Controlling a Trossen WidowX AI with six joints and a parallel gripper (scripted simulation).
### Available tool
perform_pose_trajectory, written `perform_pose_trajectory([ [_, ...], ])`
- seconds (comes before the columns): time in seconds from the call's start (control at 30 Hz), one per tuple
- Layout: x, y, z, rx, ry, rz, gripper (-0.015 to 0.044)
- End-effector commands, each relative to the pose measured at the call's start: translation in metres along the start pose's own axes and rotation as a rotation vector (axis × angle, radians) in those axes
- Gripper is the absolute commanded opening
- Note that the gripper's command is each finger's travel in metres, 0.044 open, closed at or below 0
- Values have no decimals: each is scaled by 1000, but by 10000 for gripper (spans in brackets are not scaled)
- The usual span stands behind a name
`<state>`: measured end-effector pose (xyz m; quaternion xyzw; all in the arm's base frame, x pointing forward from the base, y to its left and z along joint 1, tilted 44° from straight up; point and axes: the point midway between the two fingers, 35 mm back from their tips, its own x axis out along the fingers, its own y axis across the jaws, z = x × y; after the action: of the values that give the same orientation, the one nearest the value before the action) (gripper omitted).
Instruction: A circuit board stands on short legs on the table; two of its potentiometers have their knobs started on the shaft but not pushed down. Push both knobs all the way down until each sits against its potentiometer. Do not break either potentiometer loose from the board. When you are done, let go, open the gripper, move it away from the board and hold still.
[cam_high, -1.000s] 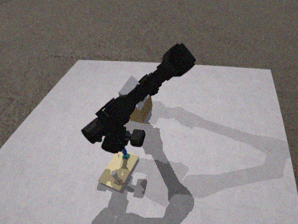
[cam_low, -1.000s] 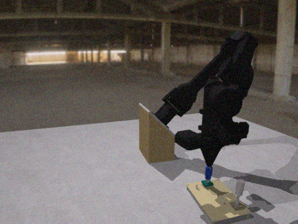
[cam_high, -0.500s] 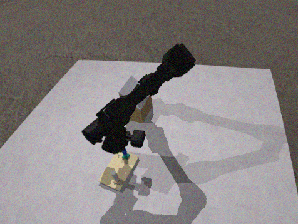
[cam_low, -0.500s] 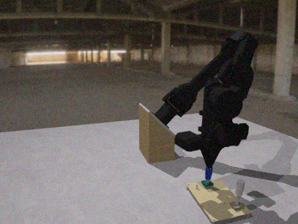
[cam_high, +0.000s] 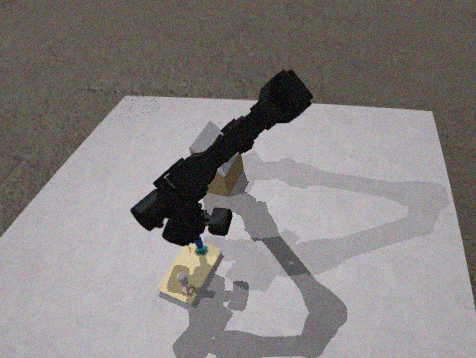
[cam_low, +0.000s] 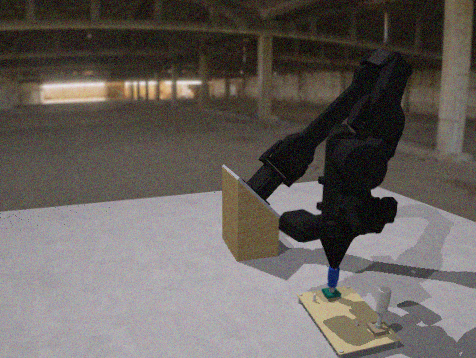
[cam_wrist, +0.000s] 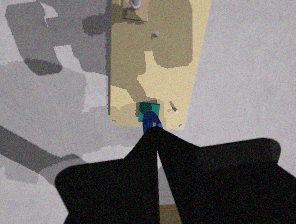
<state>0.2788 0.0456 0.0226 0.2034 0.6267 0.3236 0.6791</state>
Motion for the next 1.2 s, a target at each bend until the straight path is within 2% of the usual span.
perform_pose_trajectory([
  [0.0, 2, 0, 0, 2, -2, 3, 0],
  [1.17, 6, 0, 0, 2, -2, 3, 0],
])
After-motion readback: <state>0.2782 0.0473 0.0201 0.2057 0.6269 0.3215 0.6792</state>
